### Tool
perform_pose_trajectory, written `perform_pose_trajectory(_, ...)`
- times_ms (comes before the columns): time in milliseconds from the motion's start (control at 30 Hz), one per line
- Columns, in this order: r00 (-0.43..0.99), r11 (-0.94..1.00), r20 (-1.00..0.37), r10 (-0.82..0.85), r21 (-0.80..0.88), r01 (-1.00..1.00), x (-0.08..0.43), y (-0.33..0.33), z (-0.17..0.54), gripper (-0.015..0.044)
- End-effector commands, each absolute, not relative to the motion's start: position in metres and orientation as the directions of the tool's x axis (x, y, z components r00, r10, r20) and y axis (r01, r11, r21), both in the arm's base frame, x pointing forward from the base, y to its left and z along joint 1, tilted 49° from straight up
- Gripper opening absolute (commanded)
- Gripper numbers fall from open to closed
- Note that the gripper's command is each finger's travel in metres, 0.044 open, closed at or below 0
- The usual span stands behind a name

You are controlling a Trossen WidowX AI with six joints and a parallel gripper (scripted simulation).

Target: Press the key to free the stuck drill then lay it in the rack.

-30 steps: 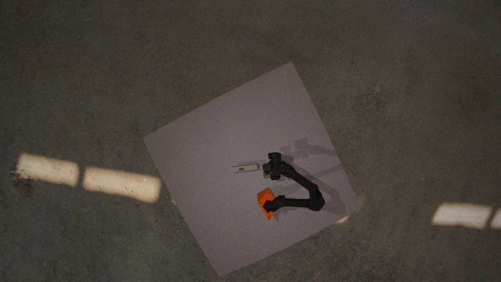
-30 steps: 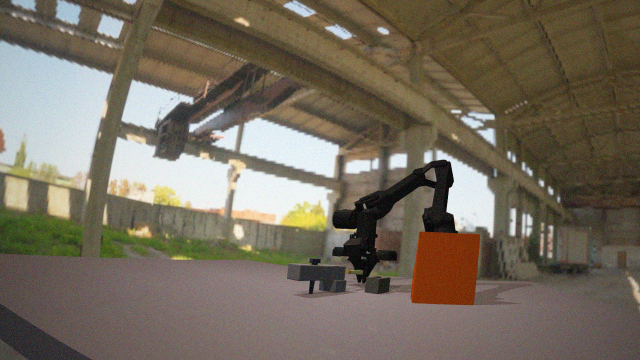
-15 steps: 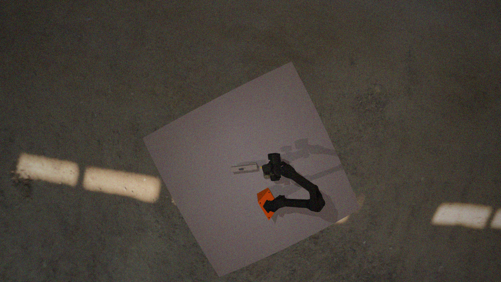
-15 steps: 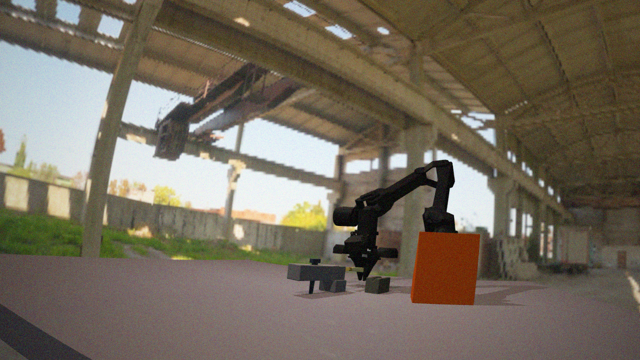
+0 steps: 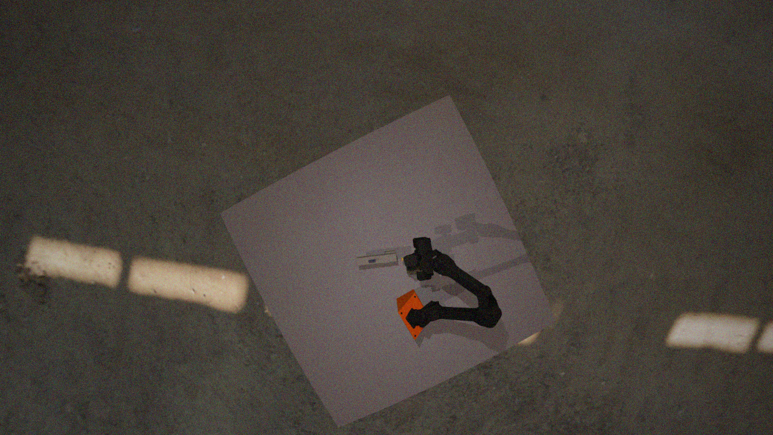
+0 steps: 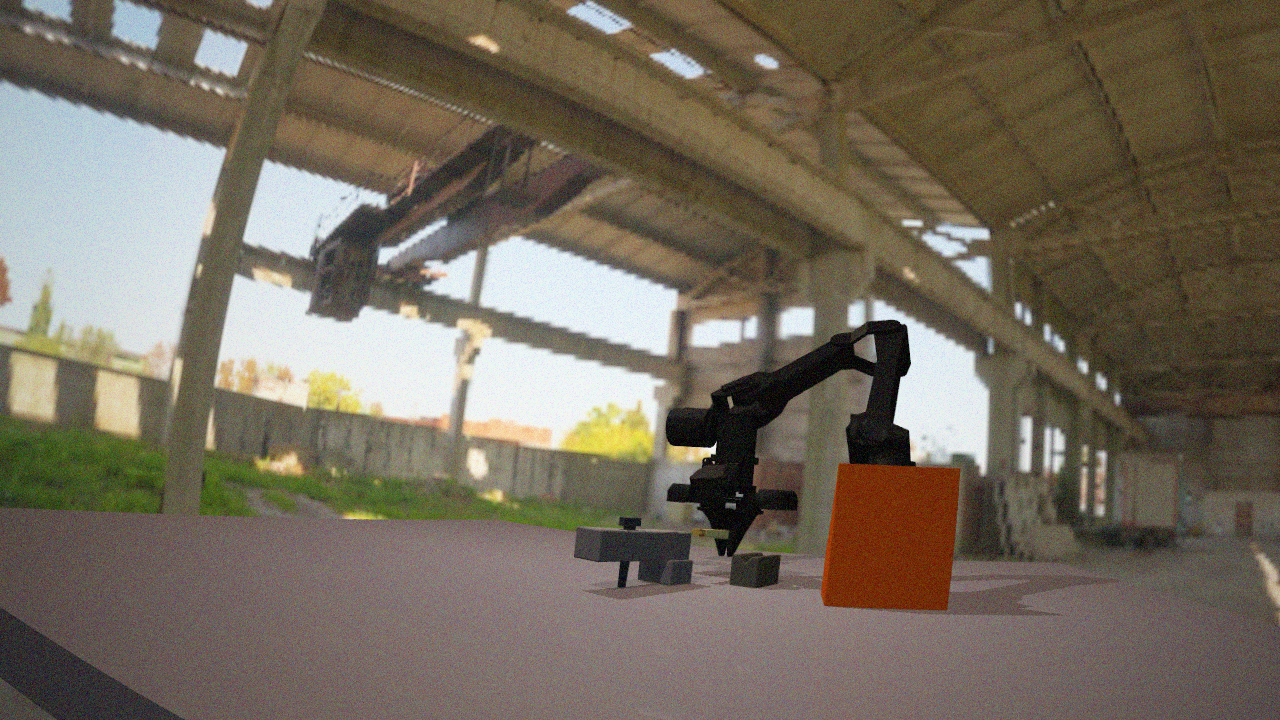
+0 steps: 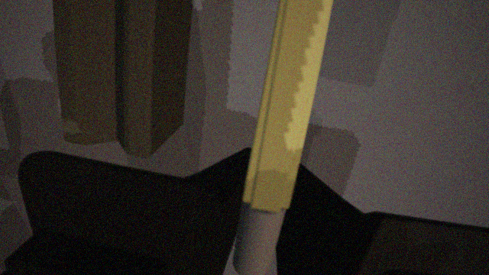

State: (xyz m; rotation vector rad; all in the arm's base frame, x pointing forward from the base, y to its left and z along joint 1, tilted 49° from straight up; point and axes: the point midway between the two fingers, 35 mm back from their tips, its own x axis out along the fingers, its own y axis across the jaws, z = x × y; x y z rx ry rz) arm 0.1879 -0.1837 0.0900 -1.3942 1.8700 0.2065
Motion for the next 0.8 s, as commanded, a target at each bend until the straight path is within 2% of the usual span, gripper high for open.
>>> perform_pose_trajectory(0,-0.093,0.385,-0.658,-0.747,-0.315,-0.867,0.1888,-0.1821,0.0926,0.0000)
perform_pose_trajectory(767,-0.093,0.385,-0.659,-0.747,-0.315,-0.867,0.1886,-0.1725,0.0970,0.0000)
